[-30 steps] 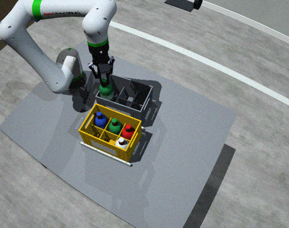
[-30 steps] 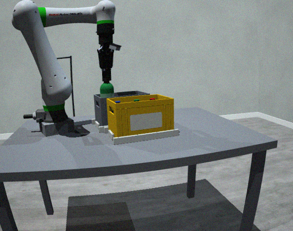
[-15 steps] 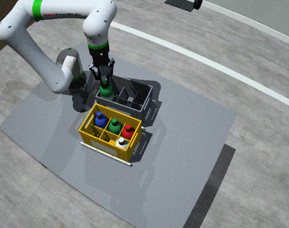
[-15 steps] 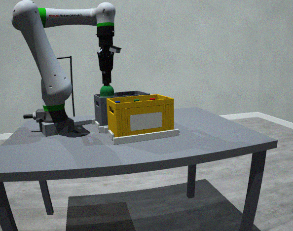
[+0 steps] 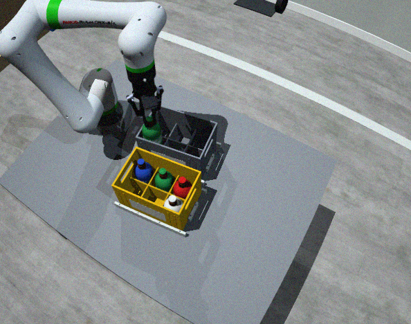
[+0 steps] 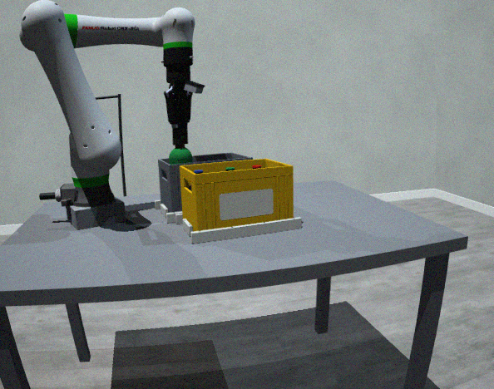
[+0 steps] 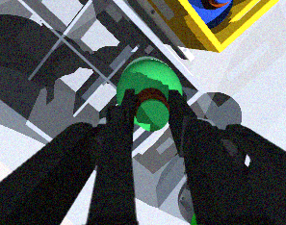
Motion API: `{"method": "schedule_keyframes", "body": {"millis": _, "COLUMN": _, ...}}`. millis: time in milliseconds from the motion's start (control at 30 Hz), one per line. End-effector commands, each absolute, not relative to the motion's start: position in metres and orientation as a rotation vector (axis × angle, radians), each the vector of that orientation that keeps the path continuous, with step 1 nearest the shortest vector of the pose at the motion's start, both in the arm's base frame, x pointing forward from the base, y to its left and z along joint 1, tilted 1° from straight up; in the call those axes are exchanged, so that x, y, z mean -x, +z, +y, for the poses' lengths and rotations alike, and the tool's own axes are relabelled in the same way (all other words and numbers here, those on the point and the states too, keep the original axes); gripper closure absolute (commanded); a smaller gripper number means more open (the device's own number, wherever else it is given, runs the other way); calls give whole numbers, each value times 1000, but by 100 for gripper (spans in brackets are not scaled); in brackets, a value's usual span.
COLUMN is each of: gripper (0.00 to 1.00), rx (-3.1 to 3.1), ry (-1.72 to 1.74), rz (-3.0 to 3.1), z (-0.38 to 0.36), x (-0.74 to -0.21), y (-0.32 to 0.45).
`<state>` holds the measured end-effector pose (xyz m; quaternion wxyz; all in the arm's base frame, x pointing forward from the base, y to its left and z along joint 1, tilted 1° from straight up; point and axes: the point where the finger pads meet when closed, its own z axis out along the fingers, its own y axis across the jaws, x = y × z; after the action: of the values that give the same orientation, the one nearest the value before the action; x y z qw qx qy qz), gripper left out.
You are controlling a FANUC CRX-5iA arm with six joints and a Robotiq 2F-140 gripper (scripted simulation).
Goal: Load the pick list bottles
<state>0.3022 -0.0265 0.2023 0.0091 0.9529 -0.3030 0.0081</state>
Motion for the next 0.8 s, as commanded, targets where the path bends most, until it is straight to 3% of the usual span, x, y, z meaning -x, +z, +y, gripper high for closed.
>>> {"method": "schedule_keyframes", "body": {"millis": 0, "gripper": 90, "rx": -2977, "ry": 28, "rz": -946, "z": -27, "x": -303, "y": 199}}
{"method": "schedule_keyframes", "body": {"millis": 767, "gripper": 90, "rx": -2977, "ry": 28, "rz": -946, "z": -27, "x": -303, "y": 180}}
